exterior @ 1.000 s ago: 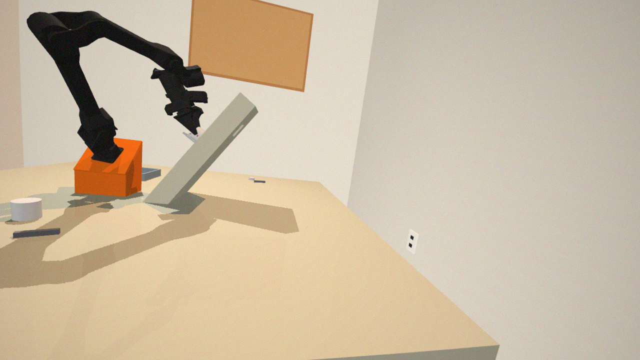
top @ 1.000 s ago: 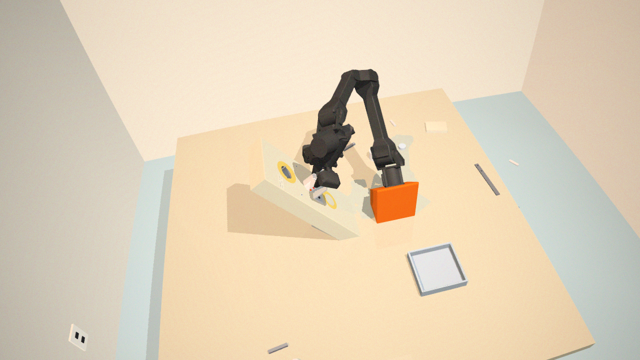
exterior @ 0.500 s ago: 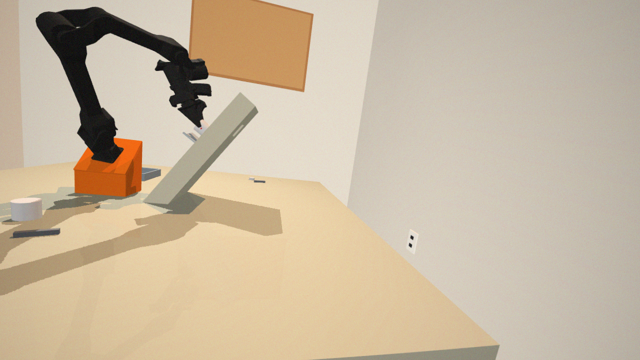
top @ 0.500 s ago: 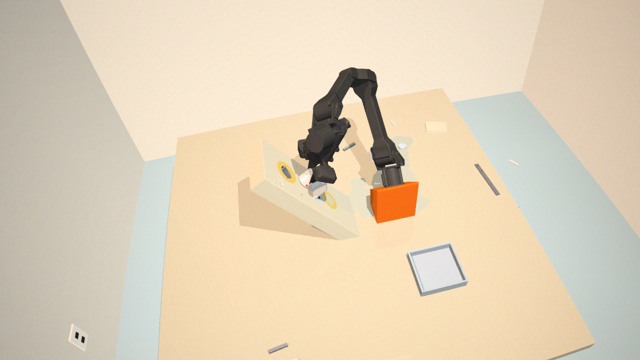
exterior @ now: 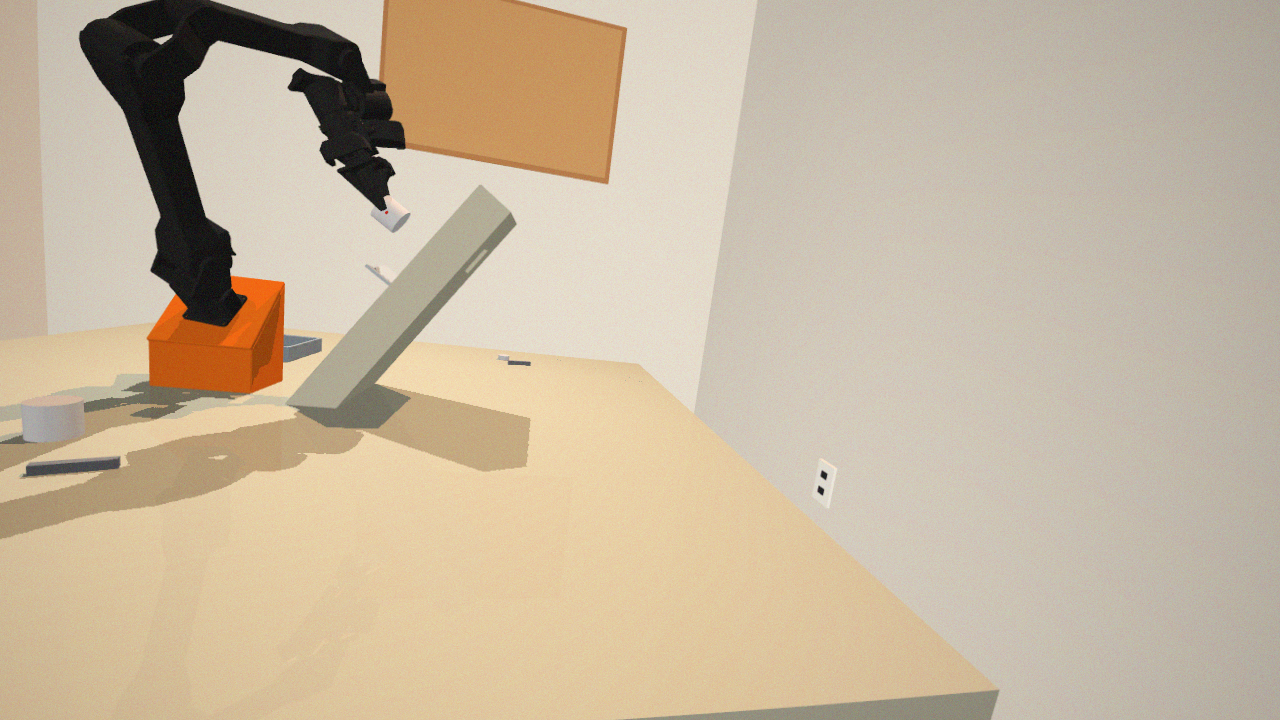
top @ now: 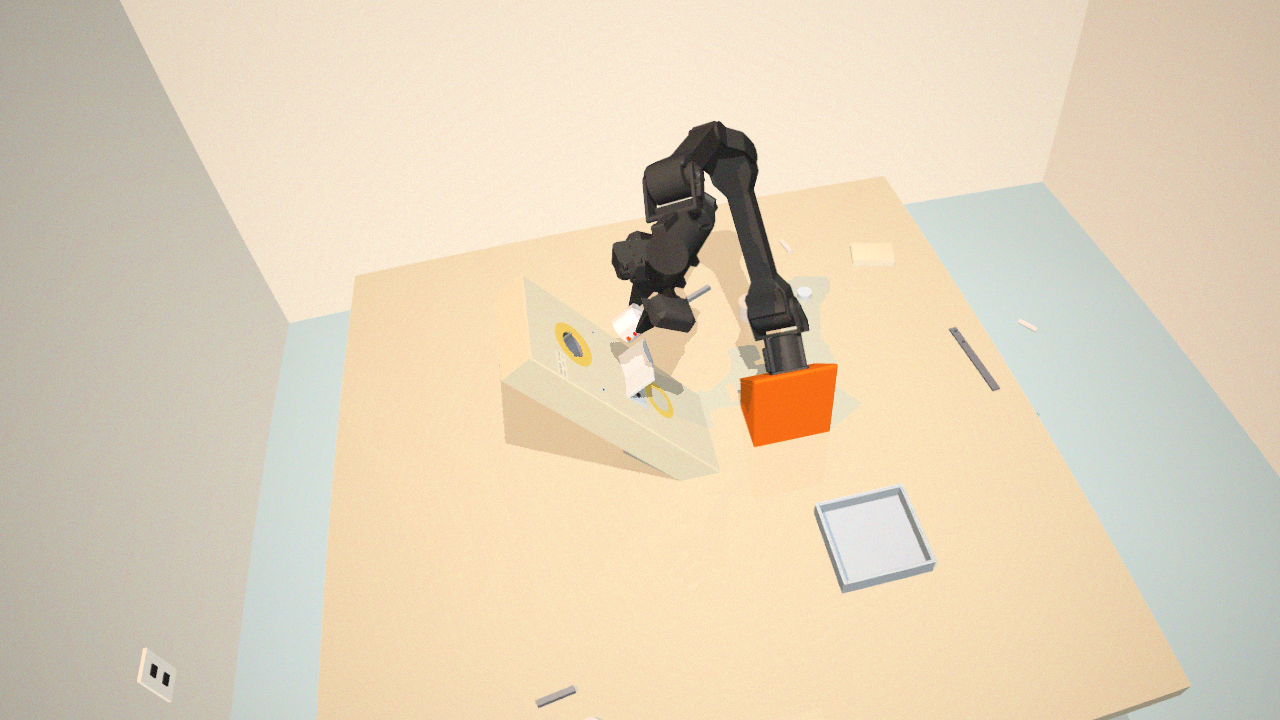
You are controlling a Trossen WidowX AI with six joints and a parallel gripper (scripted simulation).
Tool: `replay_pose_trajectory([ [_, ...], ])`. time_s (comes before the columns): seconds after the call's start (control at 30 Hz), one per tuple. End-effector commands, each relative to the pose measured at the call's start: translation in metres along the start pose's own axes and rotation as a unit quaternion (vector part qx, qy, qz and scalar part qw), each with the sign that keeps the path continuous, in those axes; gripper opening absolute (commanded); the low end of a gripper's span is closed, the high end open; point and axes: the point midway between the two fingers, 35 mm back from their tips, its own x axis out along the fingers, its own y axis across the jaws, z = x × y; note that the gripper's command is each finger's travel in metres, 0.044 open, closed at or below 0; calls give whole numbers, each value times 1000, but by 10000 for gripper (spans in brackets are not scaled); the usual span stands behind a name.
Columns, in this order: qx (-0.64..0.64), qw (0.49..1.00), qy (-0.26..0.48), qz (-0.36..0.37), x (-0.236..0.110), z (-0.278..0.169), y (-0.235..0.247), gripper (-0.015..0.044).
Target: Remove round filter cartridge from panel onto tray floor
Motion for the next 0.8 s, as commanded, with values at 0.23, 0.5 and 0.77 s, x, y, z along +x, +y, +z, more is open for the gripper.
replay_pose_trajectory([
  [0.23, 14, 1000, 3, 0, -7, 5, 36, 0],
  [0.5, 29, 1000, 7, -1, 1, 6, 77, 0],
  [0.77, -18, 999, 18, 20, 3, -4, 94, 0],
])
